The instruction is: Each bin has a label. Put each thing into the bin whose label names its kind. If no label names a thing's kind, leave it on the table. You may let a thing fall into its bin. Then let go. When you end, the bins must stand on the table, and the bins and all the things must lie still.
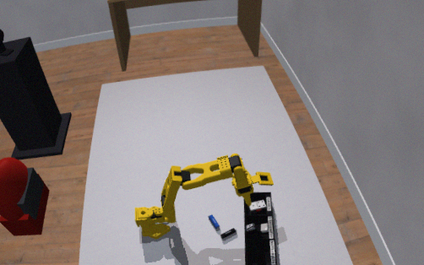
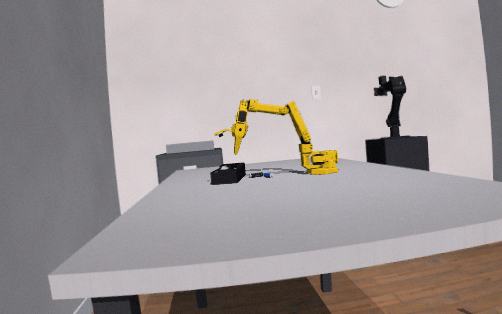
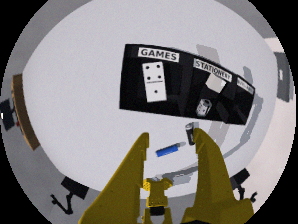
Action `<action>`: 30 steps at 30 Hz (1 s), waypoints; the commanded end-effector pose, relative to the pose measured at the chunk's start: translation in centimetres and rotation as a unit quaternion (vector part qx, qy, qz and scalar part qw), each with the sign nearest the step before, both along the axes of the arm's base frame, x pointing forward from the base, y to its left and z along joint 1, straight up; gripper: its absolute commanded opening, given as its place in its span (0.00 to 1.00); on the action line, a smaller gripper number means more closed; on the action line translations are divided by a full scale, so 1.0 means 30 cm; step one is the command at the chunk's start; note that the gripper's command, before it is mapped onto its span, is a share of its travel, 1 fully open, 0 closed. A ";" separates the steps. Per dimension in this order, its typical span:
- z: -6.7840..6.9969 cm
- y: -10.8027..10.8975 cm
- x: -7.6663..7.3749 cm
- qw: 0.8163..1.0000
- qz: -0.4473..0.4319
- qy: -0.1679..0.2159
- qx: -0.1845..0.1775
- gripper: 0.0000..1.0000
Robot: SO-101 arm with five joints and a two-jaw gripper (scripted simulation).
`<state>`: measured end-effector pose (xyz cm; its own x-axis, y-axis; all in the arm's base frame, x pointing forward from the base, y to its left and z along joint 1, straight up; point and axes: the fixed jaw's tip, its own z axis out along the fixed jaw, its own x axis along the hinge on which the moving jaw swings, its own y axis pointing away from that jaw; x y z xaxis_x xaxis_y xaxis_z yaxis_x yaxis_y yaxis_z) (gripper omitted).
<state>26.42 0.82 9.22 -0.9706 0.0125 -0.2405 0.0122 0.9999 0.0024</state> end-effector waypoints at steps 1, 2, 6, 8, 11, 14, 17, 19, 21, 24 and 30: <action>0.101 -0.019 -0.081 0.999 -0.003 -0.037 -0.002 0.23; 0.109 -0.021 -0.108 0.999 -0.003 -0.036 -0.003 0.23; 0.124 -0.029 -0.216 1.000 -0.004 -0.030 -0.005 0.23; 0.123 -0.031 -0.261 1.000 -0.004 -0.027 -0.006 0.23; 0.117 -0.032 -0.308 1.000 -0.004 -0.025 -0.007 0.23; 0.115 -0.033 -0.318 1.000 -0.004 -0.024 -0.007 0.23; 0.112 -0.033 -0.332 1.000 -0.004 -0.023 -0.007 0.23; 0.112 -0.033 -0.333 1.000 -0.004 -0.023 -0.007 0.23; 0.112 -0.033 -0.333 1.000 -0.004 -0.023 -0.007 0.23; 0.112 -0.033 -0.333 1.000 -0.004 -0.023 -0.007 0.23; 0.112 -0.033 -0.333 1.000 -0.004 -0.023 -0.007 0.23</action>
<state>16.49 -0.02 12.13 -0.9651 0.0155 -0.2616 0.0185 0.9998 -0.0089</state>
